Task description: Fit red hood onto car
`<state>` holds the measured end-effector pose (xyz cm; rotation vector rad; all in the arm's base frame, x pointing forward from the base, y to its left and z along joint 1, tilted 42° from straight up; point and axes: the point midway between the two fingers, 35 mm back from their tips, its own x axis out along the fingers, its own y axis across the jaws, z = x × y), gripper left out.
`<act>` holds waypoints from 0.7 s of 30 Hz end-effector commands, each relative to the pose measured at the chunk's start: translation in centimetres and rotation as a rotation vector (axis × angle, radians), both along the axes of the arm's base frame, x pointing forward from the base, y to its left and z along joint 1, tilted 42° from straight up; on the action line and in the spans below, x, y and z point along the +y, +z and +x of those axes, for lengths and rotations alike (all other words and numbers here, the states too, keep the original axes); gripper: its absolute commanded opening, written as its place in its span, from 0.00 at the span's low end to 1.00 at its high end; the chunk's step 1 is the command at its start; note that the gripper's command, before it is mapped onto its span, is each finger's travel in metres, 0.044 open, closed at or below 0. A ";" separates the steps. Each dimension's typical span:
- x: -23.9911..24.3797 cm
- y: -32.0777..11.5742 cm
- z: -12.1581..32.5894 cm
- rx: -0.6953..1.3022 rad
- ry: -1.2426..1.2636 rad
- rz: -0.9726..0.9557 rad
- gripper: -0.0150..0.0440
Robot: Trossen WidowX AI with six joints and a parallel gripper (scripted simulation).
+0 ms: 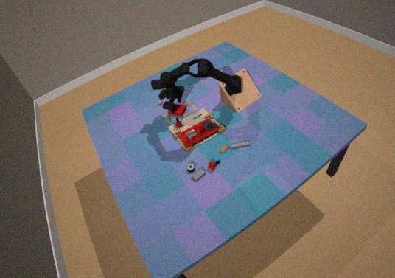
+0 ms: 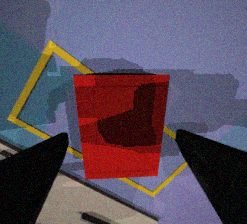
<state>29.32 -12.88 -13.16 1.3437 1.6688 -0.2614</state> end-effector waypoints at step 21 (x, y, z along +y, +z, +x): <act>0.8 -0.9 0.1 -0.001 -0.005 0.004 1.00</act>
